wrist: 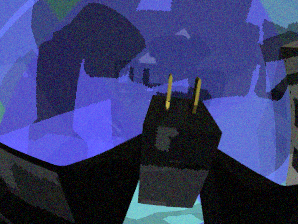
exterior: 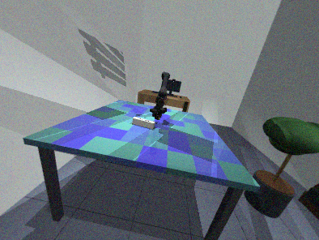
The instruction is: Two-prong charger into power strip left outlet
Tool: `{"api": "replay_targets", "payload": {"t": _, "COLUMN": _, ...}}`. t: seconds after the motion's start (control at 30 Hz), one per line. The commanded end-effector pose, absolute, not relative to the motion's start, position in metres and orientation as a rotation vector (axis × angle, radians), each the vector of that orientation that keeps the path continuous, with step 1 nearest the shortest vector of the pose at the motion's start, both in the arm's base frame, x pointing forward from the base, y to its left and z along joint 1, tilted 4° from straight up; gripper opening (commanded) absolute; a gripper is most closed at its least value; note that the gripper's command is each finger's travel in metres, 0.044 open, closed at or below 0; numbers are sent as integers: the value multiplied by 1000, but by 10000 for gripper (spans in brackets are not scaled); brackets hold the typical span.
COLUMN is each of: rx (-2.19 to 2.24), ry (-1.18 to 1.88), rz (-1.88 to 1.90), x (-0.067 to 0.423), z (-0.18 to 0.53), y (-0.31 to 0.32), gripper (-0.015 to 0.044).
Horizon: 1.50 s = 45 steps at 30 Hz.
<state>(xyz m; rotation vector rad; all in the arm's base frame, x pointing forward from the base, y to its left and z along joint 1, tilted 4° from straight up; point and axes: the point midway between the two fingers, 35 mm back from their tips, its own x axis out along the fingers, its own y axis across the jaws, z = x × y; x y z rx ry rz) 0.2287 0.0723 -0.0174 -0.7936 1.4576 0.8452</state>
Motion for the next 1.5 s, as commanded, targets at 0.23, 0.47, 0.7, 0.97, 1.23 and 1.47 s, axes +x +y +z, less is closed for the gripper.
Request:
{"api": "replay_targets", "payload": {"t": 0.23, "rx": -625, "ry": 1518, "rz": 690, "x": 237, "z": -23, "y": 64, "gripper": 0}}
{"api": "replay_targets", "payload": {"t": 0.47, "rx": -517, "ry": 1555, "rz": 587, "x": 240, "z": -28, "y": 58, "gripper": 0}}
{"api": "replay_targets", "payload": {"t": 0.7, "rx": -408, "ry": 1586, "rz": 483, "x": 243, "z": -32, "y": 51, "gripper": 0}}
{"api": "replay_targets", "payload": {"t": 0.97, "rx": -284, "ry": 1617, "rz": 364, "x": 246, "z": -38, "y": 43, "gripper": 0}}
{"api": "replay_targets", "payload": {"t": 1.23, "rx": -159, "ry": 1640, "rz": 243, "x": 249, "z": -43, "y": 35, "gripper": 0}}
{"api": "replay_targets", "payload": {"t": 1.47, "rx": -50, "ry": 1655, "rz": 136, "x": 251, "z": -48, "y": 28, "gripper": 0}}
